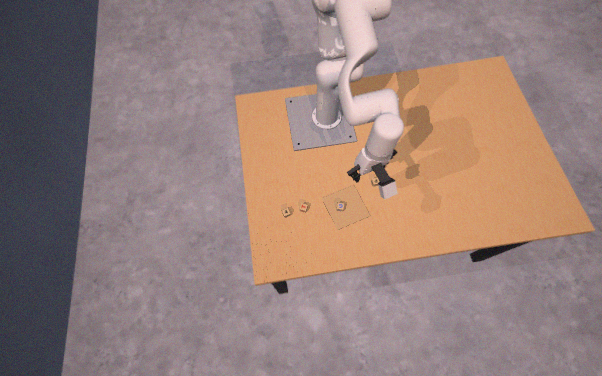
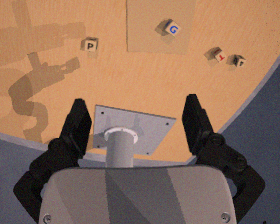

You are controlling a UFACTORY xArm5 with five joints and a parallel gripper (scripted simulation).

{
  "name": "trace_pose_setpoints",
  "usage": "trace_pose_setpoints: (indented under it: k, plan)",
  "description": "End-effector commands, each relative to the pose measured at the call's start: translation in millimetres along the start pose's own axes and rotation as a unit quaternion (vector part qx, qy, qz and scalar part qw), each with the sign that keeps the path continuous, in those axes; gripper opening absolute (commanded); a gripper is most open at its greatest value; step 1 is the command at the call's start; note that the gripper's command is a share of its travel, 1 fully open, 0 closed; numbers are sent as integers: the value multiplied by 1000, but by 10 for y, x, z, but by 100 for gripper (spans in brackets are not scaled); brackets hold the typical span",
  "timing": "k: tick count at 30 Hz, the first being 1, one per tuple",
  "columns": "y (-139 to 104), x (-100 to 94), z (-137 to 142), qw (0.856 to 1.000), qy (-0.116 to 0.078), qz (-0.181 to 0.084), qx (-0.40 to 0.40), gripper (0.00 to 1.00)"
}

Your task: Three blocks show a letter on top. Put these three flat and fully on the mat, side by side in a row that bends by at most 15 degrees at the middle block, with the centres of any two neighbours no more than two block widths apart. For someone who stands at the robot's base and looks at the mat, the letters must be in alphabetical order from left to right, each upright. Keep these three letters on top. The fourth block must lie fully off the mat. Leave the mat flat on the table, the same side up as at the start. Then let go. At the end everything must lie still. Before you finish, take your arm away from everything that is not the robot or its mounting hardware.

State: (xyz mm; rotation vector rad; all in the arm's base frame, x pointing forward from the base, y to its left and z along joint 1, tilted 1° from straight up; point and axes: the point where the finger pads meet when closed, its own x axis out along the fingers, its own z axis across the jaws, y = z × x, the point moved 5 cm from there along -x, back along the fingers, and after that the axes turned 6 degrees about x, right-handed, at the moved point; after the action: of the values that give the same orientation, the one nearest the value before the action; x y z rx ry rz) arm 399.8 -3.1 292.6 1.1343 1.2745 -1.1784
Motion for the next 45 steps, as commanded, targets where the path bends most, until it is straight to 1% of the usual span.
trace_pose_setpoints:
  k: [1,2,4,5,7,8,9,10,11,13,14,15,16,17,18,21,23,24,25,26,27,28,29,30,31,32,33,34,35,38,41,42,43,44,45]
  plan:
    - [3,-57,-22,998,0,15,67,100]
    - [20,-40,-9,996,0,22,82,100]
    - [20,-40,-9,996,0,22,82,100]
    - [31,-28,0,995,0,26,91,100]
    - [160,200,167,994,-1,63,90,100]
    - [160,200,167,994,-1,63,90,100]
    - [210,307,251,993,-3,81,90,100]
    - [210,307,251,993,-3,81,90,100]
    - [249,409,334,991,-5,99,89,100]
    - [249,409,334,991,-5,99,89,100]
    - [279,505,416,989,-8,117,89,100]
    - [279,505,416,989,-8,117,89,100]
    - [300,596,497,987,-12,134,89,100]
    - [300,596,497,987,-12,134,89,100]
    - [313,681,575,985,-16,150,88,100]
    - [313,681,575,985,-16,150,88,100]
    - [314,834,724,979,-26,182,87,100]
    - [314,834,724,979,-26,182,87,100]
    - [304,902,794,976,-31,197,87,100]
    - [304,902,794,976,-31,197,87,100]
    - [288,965,860,973,-37,211,86,100]
    - [288,965,860,973,-37,211,86,100]
    - [266,1022,923,970,-43,225,86,100]
    - [266,1022,923,970,-43,225,86,100]
    - [239,1073,983,966,-49,239,85,100]
    - [239,1073,983,966,-49,239,85,100]
    - [208,1120,1038,963,-55,251,85,100]
    - [208,1120,1038,963,-55,251,85,100]
    - [173,1162,1090,959,-62,263,84,100]
    - [173,1162,1090,959,-62,263,84,100]
    - [53,1261,1222,948,-82,296,83,100]
    - [53,1261,1222,948,-82,296,83,100]
    - [10,1286,1259,944,-89,306,83,100]
    - [10,1286,1259,944,-89,306,83,100]
    - [-35,1308,1292,941,-95,315,82,100]
